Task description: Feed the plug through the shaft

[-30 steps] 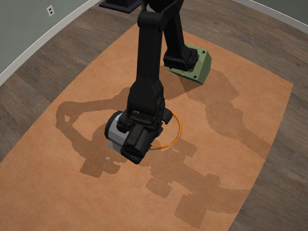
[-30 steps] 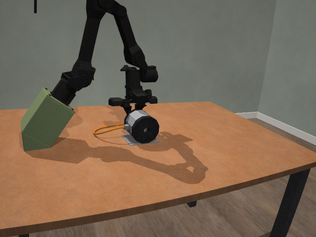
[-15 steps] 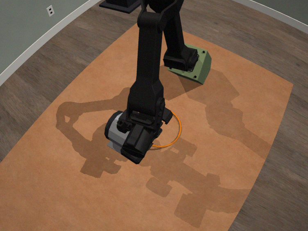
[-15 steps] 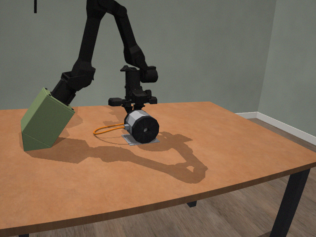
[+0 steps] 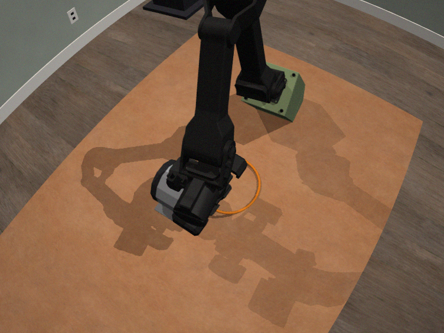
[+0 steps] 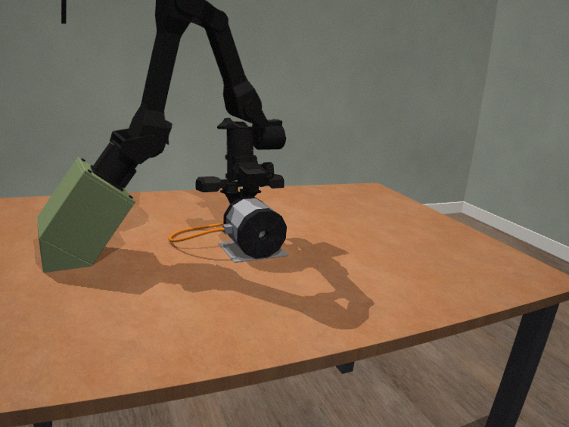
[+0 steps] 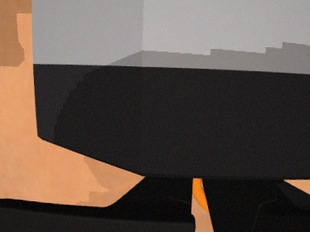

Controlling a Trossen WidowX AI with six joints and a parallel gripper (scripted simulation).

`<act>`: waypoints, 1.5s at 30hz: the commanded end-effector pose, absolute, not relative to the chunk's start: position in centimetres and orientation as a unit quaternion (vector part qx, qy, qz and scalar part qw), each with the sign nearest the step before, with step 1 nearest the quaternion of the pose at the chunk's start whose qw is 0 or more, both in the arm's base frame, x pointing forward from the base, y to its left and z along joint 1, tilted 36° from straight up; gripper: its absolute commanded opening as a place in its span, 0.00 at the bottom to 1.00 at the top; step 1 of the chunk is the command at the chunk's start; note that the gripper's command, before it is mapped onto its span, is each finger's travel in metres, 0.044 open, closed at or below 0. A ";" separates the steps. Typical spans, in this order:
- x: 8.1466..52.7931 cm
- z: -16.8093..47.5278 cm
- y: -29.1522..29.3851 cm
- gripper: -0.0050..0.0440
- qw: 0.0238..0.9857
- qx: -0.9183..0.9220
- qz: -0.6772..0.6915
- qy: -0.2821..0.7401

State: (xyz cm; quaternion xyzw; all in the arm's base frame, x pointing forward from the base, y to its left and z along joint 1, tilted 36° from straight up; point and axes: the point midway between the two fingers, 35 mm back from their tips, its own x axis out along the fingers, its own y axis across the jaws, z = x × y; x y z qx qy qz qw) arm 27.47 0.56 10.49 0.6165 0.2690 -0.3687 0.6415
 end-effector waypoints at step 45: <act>27.5 9.7 2.3 0.31 0.640 0.617 -0.368 0.272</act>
